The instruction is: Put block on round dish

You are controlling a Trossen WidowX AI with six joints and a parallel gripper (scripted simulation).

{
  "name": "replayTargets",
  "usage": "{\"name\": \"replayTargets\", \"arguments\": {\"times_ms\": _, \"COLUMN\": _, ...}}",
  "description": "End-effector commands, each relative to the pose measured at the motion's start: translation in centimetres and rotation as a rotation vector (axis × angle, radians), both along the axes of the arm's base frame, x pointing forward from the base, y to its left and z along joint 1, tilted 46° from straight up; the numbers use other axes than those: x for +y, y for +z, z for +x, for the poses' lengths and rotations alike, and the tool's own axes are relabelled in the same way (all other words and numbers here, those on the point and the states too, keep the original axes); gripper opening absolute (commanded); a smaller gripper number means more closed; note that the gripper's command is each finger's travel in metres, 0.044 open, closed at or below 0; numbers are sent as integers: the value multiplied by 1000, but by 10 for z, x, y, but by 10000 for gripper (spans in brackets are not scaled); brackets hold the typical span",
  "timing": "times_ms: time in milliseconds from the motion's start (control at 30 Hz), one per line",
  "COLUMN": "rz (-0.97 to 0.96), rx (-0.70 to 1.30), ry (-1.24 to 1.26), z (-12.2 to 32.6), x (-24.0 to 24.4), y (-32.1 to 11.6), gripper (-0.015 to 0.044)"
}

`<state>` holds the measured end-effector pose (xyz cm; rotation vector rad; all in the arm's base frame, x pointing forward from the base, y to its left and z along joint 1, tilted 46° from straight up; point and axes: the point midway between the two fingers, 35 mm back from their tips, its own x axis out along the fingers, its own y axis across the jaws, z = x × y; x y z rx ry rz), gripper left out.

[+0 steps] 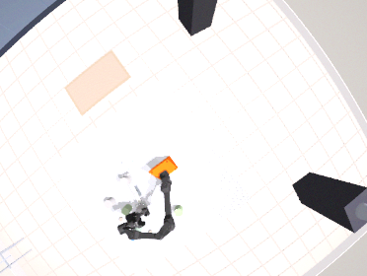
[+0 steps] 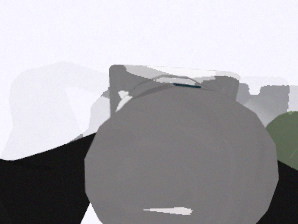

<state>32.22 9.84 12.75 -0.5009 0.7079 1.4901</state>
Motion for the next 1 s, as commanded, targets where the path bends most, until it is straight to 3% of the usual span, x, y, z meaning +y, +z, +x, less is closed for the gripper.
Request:
{"name": "replayTargets", "arguments": {"times_ms": 0, "rz": -4, "rx": -24, "ry": -8, "z": 5, "x": -7, "y": 8, "gripper": 0}}
{"name": "replayTargets", "arguments": {"times_ms": 967, "rz": -9, "rx": -33, "ry": -44, "z": 7, "x": -34, "y": 34, "gripper": 0}}
